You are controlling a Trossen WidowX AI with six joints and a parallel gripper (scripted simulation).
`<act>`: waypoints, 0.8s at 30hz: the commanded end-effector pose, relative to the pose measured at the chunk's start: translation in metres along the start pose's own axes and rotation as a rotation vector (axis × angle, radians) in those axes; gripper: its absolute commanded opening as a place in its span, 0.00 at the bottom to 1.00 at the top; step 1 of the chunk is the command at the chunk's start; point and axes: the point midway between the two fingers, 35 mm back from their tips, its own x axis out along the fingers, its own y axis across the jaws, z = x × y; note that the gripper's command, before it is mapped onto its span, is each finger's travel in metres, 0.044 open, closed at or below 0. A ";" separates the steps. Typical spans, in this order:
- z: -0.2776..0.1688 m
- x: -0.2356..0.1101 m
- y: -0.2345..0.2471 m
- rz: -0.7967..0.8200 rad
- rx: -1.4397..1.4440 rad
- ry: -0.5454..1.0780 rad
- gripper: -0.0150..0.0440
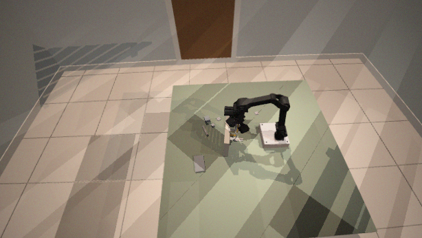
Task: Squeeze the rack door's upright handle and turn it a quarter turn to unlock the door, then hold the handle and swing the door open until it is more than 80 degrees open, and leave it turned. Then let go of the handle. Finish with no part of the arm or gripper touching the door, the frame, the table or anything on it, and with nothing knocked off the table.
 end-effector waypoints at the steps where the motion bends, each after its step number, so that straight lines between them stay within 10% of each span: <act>1: 0.000 0.000 0.001 0.002 -0.180 -0.001 0.74; 24: 0.000 0.001 0.001 0.002 -1.195 -0.002 0.74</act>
